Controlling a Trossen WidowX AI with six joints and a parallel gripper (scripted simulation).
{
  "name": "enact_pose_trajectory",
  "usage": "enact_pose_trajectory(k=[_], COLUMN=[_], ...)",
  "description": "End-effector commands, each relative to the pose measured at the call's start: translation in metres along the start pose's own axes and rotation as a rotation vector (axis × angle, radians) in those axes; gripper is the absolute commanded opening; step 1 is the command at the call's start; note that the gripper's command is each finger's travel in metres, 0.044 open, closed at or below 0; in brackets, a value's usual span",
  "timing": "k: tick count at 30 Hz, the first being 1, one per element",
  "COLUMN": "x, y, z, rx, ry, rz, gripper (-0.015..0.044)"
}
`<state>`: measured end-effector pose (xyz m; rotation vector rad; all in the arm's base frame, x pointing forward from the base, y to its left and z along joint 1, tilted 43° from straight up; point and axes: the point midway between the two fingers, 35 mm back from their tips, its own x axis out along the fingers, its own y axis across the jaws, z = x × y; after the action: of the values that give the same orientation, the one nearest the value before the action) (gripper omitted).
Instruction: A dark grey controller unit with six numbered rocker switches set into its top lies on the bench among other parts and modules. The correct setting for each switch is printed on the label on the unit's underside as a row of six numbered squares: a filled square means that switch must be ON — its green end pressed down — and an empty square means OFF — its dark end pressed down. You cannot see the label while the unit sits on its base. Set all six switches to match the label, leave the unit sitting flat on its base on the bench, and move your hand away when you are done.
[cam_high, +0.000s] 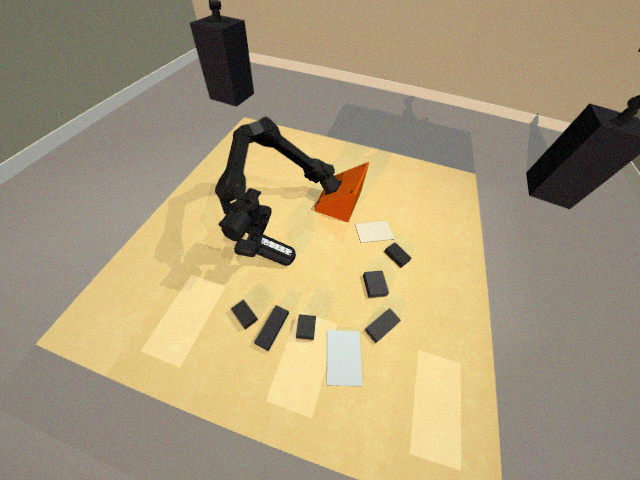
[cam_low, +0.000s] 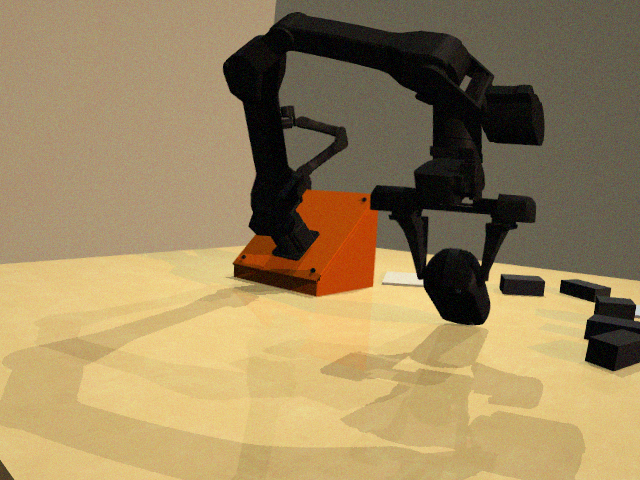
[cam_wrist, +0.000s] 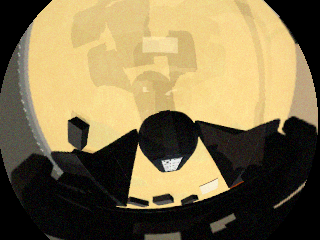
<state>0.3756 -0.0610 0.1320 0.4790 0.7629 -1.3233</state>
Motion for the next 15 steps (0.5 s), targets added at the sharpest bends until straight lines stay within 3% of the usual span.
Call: enact_pose_trajectory(k=[1, 15], x=[0.0040, 0.0136], y=[-0.0015, -0.0016], z=[-0.0029, 0.0028], rx=[-0.013, -0.013], ry=[0.011, 0.010], rz=[-0.006, -0.006], gripper=[0.0338, 0.0338])
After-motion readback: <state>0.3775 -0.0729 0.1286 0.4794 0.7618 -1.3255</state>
